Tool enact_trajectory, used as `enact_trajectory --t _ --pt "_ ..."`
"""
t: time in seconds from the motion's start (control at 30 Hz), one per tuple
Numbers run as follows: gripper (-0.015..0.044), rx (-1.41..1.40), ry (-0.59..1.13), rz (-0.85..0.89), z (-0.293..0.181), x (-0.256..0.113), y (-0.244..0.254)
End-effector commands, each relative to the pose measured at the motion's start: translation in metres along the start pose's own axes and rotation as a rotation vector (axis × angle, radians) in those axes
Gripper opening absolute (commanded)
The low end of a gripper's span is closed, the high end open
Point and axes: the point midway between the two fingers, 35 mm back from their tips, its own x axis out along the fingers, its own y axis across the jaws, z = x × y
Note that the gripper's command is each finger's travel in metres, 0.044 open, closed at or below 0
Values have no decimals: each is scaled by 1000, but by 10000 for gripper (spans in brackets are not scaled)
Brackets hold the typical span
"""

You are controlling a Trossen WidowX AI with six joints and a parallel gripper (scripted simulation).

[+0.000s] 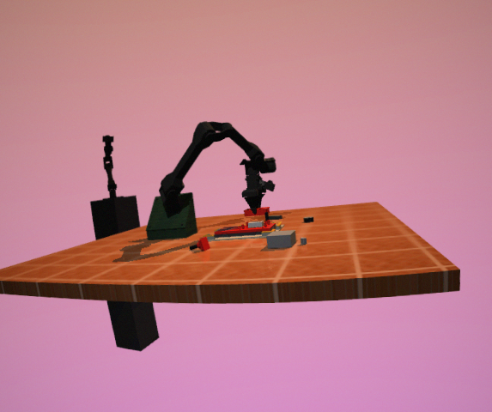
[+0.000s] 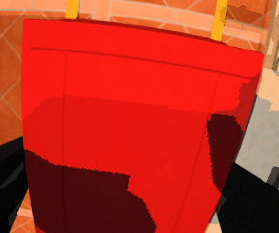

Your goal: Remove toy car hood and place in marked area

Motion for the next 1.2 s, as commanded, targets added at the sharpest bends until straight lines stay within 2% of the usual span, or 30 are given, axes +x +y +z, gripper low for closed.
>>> enact_trajectory --t 0.0,1.17 --pt "0 -4 -3 -3 0 4 0" --pt "0 -3 -2 -7 -2 25 -2"
